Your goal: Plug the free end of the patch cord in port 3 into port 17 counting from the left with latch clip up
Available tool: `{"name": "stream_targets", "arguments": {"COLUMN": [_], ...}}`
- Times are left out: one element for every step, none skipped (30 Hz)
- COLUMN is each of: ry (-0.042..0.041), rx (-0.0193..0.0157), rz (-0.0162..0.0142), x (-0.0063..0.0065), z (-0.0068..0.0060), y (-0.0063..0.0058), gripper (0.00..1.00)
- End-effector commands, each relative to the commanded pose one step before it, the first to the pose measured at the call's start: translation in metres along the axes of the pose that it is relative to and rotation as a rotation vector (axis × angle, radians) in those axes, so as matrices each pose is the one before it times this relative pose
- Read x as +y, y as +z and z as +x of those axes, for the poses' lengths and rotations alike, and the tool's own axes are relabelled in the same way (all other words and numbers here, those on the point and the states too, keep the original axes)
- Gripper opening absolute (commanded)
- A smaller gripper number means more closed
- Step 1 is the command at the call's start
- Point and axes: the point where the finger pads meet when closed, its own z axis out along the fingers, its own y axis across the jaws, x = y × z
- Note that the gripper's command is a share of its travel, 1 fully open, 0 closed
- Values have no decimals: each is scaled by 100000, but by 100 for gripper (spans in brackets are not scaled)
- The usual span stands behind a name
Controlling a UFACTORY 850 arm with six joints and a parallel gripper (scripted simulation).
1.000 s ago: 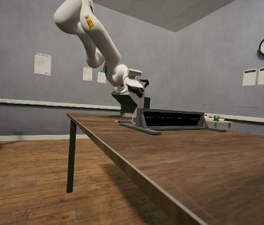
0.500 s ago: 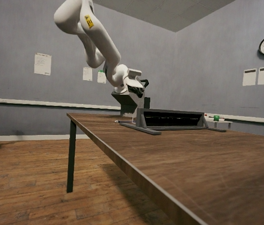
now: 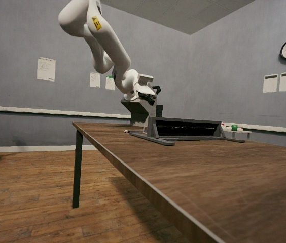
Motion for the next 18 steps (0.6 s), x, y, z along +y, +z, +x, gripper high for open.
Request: {"name": "stream_targets", "arguments": {"ry": [4, 1, 0, 0, 0, -1, 1, 0, 0, 0, 0, 0, 0, 1, 0, 0, 1, 0], "rx": [61, 0, 0, 0, 0, 0, 0, 0, 0, 0, 0, 0, 0, 0, 0, 0, 0, 0], "rz": [12, 0, 0, 0, 0, 0, 0, 0, 0, 0, 0, 0, 0, 0, 0, 0, 0, 0], "x": [-5, 0, 0, 0, 0, 0, 0, 0, 0, 0, 0, 0, 0, 0, 0, 0, 0, 0], "z": [30, 0, 0, 0, 0, 0, 0, 0, 0, 0, 0, 0, 0, 0, 0, 0, 0, 0], "y": [-829, -248, -269, -285, -296, -302, -303, -299, -289, 0, 0, -274, -255, -231, -204, -174, -143, -112], "gripper": [0, 0, 0, 0, 0, 0, 0, 0, 0, 0, 0, 0, 0, 0, 0, 0, 0, 0]}}
